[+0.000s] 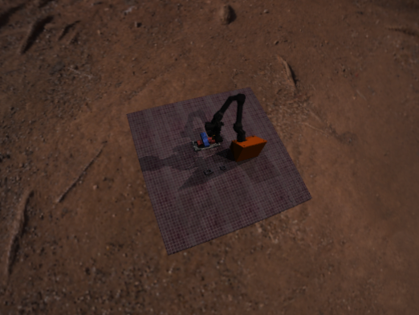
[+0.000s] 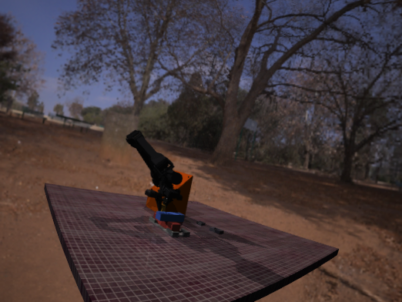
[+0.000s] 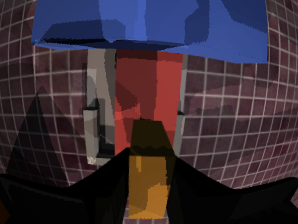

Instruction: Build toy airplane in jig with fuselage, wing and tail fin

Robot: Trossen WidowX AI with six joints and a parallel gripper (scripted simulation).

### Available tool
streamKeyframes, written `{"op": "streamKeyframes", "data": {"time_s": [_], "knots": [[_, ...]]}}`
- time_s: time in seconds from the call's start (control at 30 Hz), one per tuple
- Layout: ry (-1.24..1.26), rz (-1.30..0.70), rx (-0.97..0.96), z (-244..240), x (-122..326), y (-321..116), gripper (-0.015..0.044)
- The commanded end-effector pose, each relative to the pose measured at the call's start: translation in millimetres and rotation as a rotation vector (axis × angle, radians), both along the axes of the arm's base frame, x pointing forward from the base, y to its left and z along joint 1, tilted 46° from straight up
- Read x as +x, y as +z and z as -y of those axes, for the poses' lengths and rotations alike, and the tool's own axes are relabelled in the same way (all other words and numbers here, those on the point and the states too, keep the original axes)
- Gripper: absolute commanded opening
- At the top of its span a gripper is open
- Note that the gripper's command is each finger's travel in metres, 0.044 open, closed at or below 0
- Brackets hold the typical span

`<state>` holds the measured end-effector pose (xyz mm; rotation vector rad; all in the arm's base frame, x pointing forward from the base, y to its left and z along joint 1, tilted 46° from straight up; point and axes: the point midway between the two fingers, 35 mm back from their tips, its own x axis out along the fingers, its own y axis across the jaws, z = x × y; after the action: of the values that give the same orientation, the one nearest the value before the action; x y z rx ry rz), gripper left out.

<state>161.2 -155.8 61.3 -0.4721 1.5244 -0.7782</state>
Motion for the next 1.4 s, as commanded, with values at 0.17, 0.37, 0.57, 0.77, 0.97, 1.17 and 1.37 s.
{"op": "streamKeyframes", "data": {"time_s": [0.17, 0.37, 0.57, 0.77, 0.97, 1.17, 1.37], "knots": [[-0.002, 0.001, 0.000, -0.1, -0.1, 0.1, 0.0210], [-0.002, 0.001, 0.000, -0.1, -0.1, 0.1, 0.0260], [-0.001, 0.002, 0.005, -6.2, 2.8, 4.9, 0.0260], [0.000, -0.001, 0.008, -58.7, 11.9, 56.0, 0.0260], [0.000, -0.002, 0.003, -65.8, 16.8, 60.8, 0.0260], [0.000, -0.002, 0.003, -65.8, 16.8, 60.8, 0.0260], [0.000, -0.002, 0.003, -65.6, 17.5, 60.9, 0.0260]]}}
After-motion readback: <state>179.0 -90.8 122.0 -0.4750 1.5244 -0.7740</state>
